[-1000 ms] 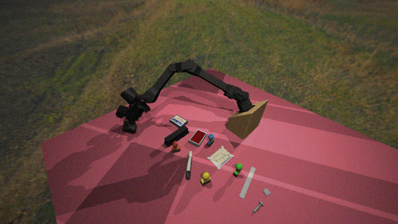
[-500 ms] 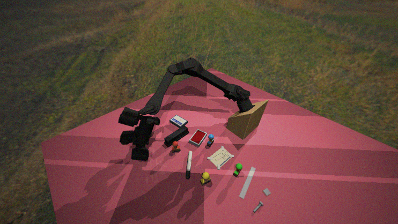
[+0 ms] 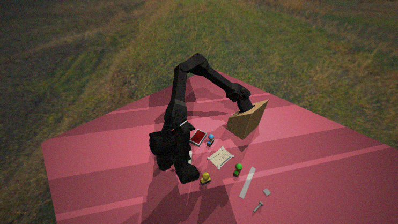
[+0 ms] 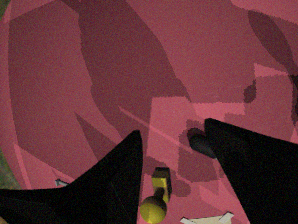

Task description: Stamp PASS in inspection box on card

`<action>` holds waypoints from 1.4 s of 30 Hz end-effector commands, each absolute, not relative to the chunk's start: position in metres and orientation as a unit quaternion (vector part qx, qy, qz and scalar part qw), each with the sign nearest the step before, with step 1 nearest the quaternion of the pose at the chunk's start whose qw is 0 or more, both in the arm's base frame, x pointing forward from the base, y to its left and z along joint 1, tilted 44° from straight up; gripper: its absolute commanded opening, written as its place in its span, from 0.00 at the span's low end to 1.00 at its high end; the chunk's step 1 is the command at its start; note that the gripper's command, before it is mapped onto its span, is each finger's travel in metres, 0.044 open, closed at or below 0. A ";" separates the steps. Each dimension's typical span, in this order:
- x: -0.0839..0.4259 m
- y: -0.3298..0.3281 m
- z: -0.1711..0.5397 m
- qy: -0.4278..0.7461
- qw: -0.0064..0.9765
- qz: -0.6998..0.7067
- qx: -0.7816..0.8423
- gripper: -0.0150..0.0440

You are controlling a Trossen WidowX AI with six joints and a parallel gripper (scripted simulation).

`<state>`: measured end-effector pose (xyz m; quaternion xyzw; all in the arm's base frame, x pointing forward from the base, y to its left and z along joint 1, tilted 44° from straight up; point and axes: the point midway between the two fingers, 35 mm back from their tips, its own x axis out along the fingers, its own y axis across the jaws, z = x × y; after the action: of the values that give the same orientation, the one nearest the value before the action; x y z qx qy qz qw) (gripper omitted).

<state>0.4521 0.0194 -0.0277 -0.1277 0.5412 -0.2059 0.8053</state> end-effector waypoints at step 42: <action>0.247 0.100 -0.127 0.645 0.671 -0.228 -0.285 0.62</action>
<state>0.2471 0.1053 -0.1230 -0.2816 0.6445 -0.2272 0.6736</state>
